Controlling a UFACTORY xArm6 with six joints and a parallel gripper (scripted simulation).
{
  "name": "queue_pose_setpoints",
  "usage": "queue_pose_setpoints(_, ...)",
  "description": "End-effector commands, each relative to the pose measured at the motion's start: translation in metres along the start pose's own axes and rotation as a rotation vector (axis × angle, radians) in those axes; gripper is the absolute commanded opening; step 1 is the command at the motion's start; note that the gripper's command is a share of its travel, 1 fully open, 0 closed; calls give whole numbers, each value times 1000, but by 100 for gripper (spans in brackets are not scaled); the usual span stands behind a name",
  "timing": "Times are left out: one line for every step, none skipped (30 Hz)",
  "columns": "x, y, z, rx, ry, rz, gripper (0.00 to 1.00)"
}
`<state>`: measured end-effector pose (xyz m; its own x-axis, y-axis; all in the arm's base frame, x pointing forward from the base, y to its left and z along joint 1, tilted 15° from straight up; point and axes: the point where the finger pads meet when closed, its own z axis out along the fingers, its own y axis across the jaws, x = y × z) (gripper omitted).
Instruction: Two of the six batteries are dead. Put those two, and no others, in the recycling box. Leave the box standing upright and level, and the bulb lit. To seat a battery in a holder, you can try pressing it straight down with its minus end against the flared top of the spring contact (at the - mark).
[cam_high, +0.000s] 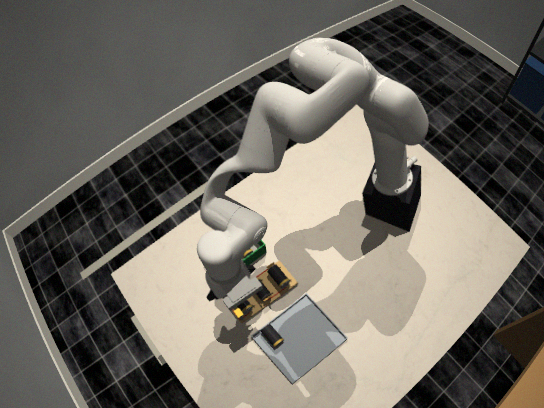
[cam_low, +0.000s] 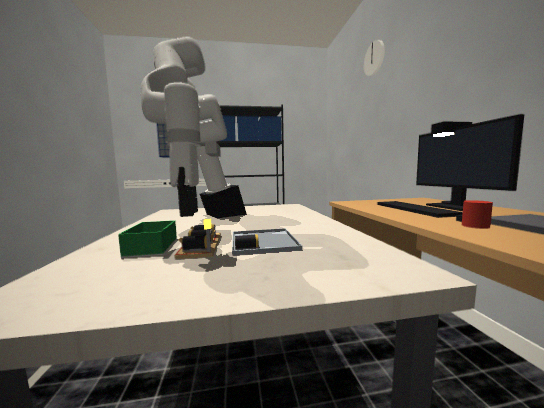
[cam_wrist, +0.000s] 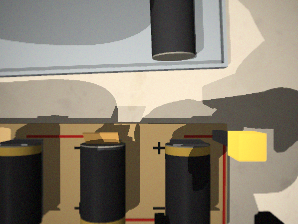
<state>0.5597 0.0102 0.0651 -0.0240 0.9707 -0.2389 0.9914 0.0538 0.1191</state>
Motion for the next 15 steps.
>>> queue_pose_setpoints(0,0,-12,0,0,0,51)
queue_pose_setpoints(0,0,-15,0,0,0,51)
queue_pose_setpoints(0,0,-18,0,0,0,51)
queue_pose_setpoints(0,0,-21,0,0,0,51)
queue_pose_setpoints(0,0,-23,0,0,0,51)
queue_pose_setpoints(0,0,-24,0,0,0,51)
queue_pose_setpoints(0,0,-26,0,0,0,51)
queue_pose_setpoints(0,0,-27,0,0,0,51)
queue_pose_setpoints(0,0,-27,0,0,0,51)
queue_pose_setpoints(0,0,-28,0,0,0,51)
queue_pose_setpoints(0,0,-28,0,0,0,51)
queue_pose_setpoints(0,0,-28,0,0,0,51)
queue_pose_setpoints(0,0,-28,0,0,0,51)
queue_pose_setpoints(0,0,-28,0,0,0,51)
queue_pose_setpoints(0,0,-28,0,0,0,51)
